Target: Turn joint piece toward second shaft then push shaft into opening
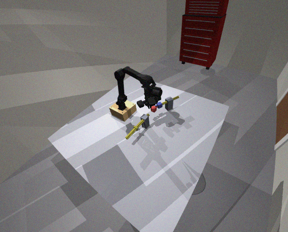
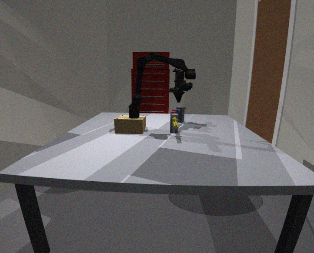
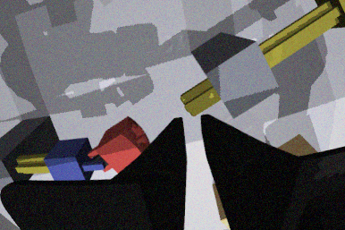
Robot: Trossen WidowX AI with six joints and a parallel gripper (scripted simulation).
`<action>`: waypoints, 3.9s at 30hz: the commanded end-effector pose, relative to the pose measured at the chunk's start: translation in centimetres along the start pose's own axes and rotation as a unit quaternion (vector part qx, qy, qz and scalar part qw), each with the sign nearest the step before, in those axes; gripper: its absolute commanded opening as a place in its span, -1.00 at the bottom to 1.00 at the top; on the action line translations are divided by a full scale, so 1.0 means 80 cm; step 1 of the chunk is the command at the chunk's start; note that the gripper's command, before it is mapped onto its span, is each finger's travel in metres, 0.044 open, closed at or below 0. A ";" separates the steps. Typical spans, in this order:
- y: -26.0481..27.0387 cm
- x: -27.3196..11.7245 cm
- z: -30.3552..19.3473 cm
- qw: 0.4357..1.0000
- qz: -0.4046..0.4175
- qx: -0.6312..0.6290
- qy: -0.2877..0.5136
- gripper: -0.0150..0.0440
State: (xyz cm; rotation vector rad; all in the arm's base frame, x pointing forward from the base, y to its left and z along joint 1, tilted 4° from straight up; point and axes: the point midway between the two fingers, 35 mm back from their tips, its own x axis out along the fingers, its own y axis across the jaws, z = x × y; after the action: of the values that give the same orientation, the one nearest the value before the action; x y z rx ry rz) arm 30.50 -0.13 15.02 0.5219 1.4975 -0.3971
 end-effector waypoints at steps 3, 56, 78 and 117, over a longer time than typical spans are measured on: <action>-0.040 0.019 0.024 0.995 -0.007 0.095 0.005 -0.49; -0.251 0.116 0.077 0.858 -0.007 0.514 -0.006 -0.49; -0.251 0.117 0.077 0.859 -0.002 0.512 -0.017 -0.49; -0.251 0.119 0.076 0.859 -0.005 0.512 -0.016 -0.49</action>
State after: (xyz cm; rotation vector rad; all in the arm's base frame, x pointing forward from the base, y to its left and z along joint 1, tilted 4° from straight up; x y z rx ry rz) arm 24.87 -19.68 4.22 1.3280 1.1549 -1.2252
